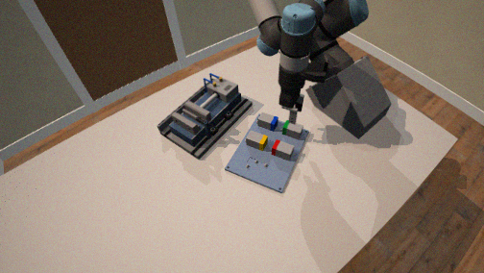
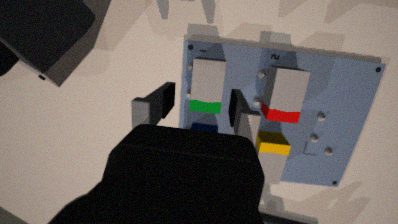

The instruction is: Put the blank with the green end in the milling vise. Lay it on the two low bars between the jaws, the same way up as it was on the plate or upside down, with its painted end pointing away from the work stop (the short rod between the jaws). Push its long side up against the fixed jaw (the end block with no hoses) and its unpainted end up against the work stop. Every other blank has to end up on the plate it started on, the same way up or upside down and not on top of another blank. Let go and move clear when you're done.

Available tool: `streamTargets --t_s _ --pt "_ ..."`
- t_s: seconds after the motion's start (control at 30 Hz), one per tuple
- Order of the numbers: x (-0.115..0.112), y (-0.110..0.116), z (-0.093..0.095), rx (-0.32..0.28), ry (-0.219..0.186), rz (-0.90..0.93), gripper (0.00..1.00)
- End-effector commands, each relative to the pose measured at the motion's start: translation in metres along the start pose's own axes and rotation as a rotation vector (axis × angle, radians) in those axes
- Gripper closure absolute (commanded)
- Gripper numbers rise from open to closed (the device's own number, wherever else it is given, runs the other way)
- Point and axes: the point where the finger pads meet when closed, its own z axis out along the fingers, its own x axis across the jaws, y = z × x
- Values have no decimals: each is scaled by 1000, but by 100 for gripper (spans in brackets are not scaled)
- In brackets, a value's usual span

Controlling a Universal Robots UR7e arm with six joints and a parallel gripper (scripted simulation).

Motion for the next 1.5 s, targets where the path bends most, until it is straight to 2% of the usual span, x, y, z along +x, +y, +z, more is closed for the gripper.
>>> streamTargets --t_s 0.0,0.2,0.37,0.77,0.93,1.33,1.47 --pt "2 0 5 2 7 -1 0" --pt "2 0 5 2 7 -1 0" --pt "2 0 50 1 7 -1 0" --pt "2 0 50 1 7 -1 0" --pt "2 0 57 1 7 -1 0" --pt "2 0 57 1 7 -1 0" --pt "2 0 52 1 7 -1 0"
